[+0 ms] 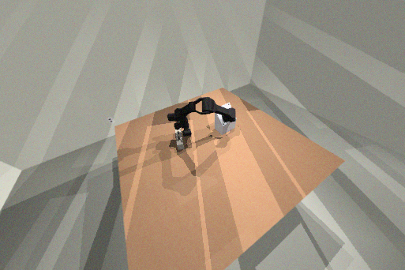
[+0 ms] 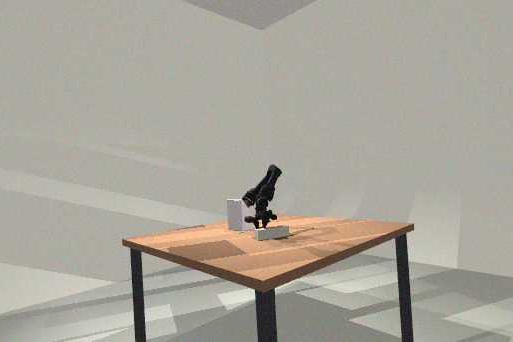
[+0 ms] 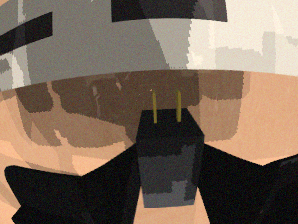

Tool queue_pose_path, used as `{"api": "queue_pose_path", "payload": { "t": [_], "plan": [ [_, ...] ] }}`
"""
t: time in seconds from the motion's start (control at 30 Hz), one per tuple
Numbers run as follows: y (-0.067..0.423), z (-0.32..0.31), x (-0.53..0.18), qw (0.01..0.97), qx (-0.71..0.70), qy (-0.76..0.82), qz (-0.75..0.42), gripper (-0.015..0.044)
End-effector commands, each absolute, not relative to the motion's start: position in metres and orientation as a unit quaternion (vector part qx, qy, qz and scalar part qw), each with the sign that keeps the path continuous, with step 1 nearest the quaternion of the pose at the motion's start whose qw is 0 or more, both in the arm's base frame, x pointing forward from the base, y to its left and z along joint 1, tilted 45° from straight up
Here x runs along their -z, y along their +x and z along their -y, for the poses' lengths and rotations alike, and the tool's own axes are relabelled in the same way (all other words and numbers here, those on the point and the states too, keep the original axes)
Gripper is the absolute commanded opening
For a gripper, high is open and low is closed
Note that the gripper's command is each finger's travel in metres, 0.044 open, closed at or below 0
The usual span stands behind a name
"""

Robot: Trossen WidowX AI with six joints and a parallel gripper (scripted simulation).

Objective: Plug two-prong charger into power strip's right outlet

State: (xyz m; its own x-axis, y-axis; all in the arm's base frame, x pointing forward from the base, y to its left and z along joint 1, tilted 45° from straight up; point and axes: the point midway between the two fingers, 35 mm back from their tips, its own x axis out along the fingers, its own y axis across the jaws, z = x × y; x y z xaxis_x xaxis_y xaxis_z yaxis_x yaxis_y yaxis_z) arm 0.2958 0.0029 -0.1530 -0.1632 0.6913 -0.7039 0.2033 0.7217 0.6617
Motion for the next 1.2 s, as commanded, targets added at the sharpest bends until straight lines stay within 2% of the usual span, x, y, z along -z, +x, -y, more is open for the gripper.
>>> {"api": "queue_pose_path", "payload": {
  "t": [0.0,1.17],
  "plan": [
    [0.2976,-0.0035,0.1554,0.568,-0.214,0.310,-0.732,0.0000],
    [0.3014,-0.0037,0.1560,0.568,-0.214,0.310,-0.732,0.0000]
  ]
}}
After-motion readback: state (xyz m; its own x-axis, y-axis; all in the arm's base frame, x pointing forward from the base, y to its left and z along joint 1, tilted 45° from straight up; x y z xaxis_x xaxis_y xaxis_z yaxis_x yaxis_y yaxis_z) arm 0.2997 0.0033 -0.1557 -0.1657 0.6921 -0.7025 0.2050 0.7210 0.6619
